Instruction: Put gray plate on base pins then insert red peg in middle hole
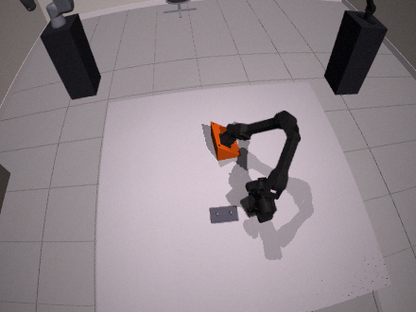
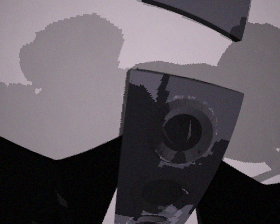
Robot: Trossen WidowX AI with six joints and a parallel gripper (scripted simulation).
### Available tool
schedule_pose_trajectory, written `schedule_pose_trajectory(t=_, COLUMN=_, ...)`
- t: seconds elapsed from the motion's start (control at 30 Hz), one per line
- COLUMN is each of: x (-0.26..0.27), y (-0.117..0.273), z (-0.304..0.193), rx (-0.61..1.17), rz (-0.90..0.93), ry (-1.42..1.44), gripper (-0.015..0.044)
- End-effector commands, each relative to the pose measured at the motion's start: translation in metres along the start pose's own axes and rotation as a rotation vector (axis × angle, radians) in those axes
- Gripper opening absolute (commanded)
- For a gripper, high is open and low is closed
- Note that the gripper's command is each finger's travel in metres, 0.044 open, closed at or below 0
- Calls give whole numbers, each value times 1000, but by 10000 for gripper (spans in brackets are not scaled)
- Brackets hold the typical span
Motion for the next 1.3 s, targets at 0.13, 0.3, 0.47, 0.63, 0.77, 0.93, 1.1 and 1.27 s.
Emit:
schedule_pose_trajectory(t=0.13, x=0, y=-1, z=-1, rx=5, rz=-2, ry=-3, gripper=111)
schedule_pose_trajectory(t=0.3, x=2, y=6, z=-1, rx=3, rz=-2, ry=-3, gripper=0)
schedule_pose_trajectory(t=0.47, x=4, y=21, z=-2, rx=1, rz=-1, ry=-3, gripper=0)
schedule_pose_trajectory(t=0.63, x=6, y=37, z=-2, rx=-1, rz=0, ry=-3, gripper=0)
schedule_pose_trajectory(t=0.77, x=7, y=49, z=-3, rx=-2, rz=0, ry=-3, gripper=0)
schedule_pose_trajectory(t=0.93, x=8, y=65, z=-4, rx=-3, rz=0, ry=-3, gripper=0)
schedule_pose_trajectory(t=1.1, x=7, y=81, z=-5, rx=-4, rz=-1, ry=-3, gripper=0)
schedule_pose_trajectory(t=1.27, x=6, y=97, z=-6, rx=-3, rz=-1, ry=-3, gripper=0)
Point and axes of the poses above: the point midway between the two fingers, 35 mm back from their tips, its own y axis back along the fingers, its own x axis across the jaws, z = x × y, the point moved 4 cm from there along y, back along the fingers, and after that the axes turned 12 degrees about -y, right-handed, at the moved point
